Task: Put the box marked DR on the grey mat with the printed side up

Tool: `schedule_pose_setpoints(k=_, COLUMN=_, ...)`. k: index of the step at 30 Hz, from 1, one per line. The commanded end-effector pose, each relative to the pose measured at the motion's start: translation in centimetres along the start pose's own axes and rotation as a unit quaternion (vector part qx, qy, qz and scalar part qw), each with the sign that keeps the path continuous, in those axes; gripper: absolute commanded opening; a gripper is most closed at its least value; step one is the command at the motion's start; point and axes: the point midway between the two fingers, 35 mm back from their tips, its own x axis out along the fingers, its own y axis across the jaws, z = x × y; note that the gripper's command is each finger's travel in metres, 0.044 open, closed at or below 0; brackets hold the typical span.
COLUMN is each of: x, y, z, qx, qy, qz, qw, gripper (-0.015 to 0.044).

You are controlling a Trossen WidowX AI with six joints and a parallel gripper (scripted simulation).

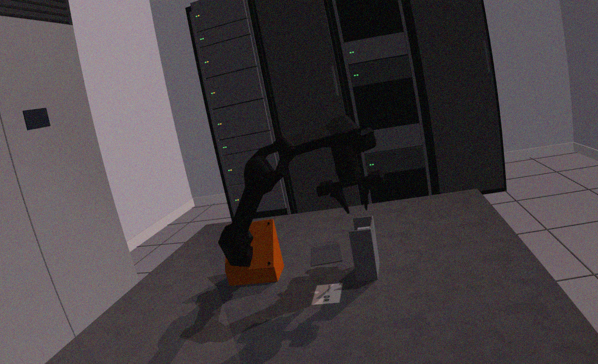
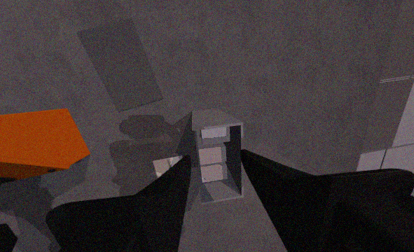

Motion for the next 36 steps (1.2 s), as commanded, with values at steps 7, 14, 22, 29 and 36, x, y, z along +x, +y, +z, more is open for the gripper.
schedule_pose_setpoints(k=7, x=0.0, y=-0.1, z=0.0, qx=0.035, qy=-0.009, qz=-0.019, qw=0.999, gripper=0.0109)
schedule_pose_setpoints(k=14, x=0.1, y=-0.4, z=-0.3, qx=0.107, qy=-0.027, qz=-0.055, qw=0.992, gripper=0.0000)
schedule_pose_setpoints(k=22, x=0.1, y=-0.5, z=-0.6, qx=0.190, qy=-0.051, qz=-0.093, qw=0.976, gripper=0.0000)
schedule_pose_setpoints(k=29, x=0.0, y=-0.5, z=-1.1, qx=0.261, qy=-0.074, qz=-0.124, qw=0.954, gripper=0.0000)
schedule_pose_setpoints(k=36, x=0.0, y=-0.5, z=-1.6, qx=0.331, qy=-0.098, qz=-0.152, qw=0.926, gripper=0.0000)
